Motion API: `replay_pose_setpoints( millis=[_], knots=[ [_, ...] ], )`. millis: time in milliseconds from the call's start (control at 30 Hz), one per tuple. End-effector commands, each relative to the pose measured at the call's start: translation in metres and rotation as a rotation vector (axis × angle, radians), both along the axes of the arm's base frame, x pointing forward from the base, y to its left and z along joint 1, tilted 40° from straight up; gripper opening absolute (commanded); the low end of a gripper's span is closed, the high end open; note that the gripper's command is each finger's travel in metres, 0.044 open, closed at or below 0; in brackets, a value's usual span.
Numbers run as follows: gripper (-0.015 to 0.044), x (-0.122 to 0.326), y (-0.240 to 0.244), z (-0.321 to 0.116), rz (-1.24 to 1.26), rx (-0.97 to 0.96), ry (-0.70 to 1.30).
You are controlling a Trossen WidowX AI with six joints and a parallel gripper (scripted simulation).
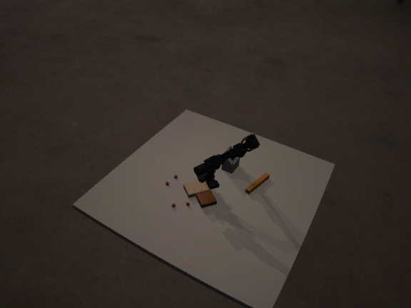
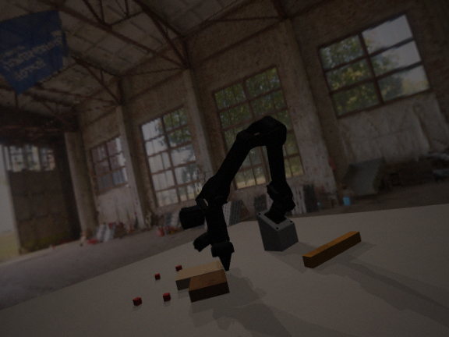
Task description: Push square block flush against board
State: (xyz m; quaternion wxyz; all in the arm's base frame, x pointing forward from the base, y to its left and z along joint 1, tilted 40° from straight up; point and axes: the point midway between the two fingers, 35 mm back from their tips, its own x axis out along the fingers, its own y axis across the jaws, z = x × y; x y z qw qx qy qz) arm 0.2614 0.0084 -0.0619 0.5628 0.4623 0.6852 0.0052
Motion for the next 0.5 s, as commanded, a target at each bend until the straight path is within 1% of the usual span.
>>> replay_pose_setpoints(
  millis=[0,467],
  knots=[
    [0.0,-0.004,0.003,0.001,0.004,-0.002,0.002],
    [0.0,-0.022,0.016,0.01,0.004,-0.002,0.004]
  ],
)
